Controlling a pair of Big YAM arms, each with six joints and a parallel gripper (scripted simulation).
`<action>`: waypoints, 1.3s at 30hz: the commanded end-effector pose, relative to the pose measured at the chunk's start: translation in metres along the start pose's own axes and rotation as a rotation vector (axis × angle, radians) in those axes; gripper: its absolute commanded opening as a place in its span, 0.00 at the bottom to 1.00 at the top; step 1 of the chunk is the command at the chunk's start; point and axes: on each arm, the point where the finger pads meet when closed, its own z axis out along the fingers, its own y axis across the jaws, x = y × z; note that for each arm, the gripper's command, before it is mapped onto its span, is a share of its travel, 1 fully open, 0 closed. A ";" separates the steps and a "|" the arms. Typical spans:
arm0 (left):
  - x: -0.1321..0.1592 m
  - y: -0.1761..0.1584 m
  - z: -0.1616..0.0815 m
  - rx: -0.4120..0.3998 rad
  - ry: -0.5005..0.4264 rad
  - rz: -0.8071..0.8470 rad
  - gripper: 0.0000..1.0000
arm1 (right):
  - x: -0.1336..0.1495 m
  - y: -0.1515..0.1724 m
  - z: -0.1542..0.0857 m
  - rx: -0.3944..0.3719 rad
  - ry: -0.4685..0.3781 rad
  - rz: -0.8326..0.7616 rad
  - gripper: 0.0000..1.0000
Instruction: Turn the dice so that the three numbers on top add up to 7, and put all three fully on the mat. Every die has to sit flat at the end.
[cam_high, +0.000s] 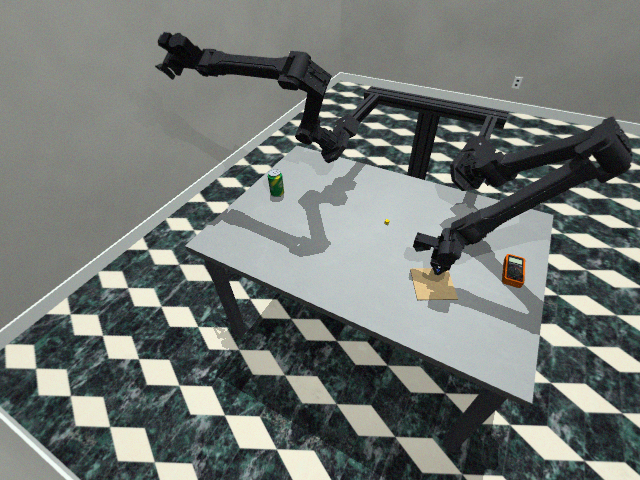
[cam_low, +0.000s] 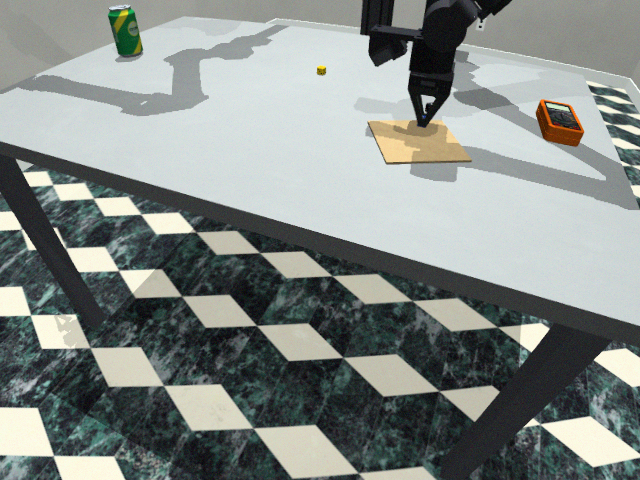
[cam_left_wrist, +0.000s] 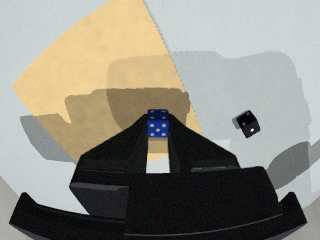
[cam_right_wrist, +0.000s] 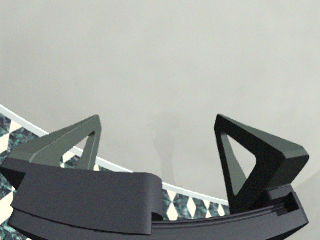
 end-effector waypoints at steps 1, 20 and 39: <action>-0.008 -0.002 -0.002 -0.007 -0.009 0.002 0.11 | -0.042 -0.005 -0.003 0.011 -0.063 0.000 1.00; -0.008 -0.004 -0.001 -0.002 -0.007 0.005 0.11 | -0.042 -0.005 -0.003 0.011 -0.063 0.000 1.00; -0.009 -0.004 -0.001 -0.004 -0.007 0.005 0.11 | -0.042 -0.005 -0.003 0.011 -0.063 0.000 1.00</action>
